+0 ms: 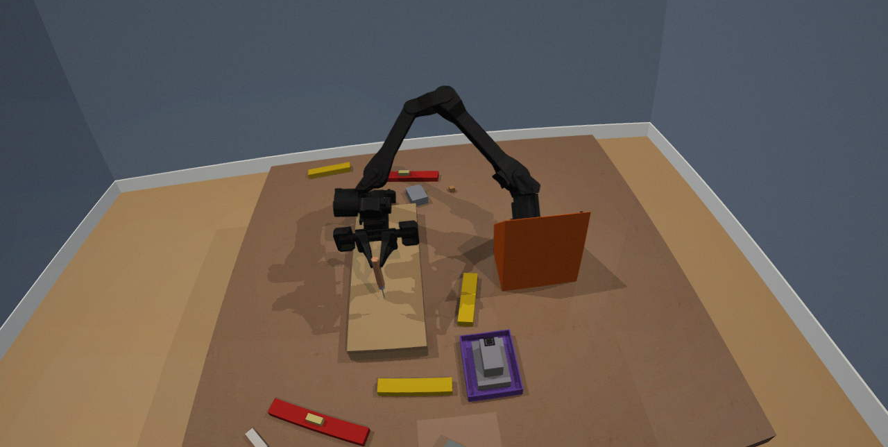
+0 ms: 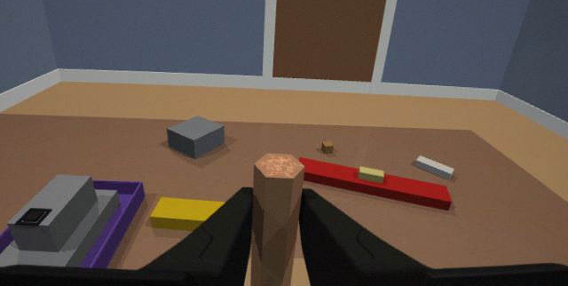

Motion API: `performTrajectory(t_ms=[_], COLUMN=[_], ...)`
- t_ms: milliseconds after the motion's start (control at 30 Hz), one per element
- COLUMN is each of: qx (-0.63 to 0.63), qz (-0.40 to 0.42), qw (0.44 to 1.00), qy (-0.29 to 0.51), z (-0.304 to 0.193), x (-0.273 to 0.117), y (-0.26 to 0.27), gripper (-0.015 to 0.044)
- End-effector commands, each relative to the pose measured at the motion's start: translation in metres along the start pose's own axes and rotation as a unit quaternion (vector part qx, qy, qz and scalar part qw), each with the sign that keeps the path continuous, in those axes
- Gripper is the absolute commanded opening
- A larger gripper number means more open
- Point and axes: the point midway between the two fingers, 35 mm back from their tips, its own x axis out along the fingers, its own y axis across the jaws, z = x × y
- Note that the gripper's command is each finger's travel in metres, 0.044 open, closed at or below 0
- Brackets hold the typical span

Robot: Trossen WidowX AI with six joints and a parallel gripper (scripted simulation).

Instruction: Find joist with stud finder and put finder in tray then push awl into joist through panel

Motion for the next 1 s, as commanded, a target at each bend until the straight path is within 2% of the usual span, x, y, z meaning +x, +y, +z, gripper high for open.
performTrajectory(t_ms=[0,967], qx=[-0.002,-0.002], qz=[0.001,0.001], qw=[1.000,1.000], qy=[-0.004,-0.003], z=[-0.003,-0.035], x=[0.001,0.006], y=[0.000,0.000], gripper=[0.0000,0.0000])
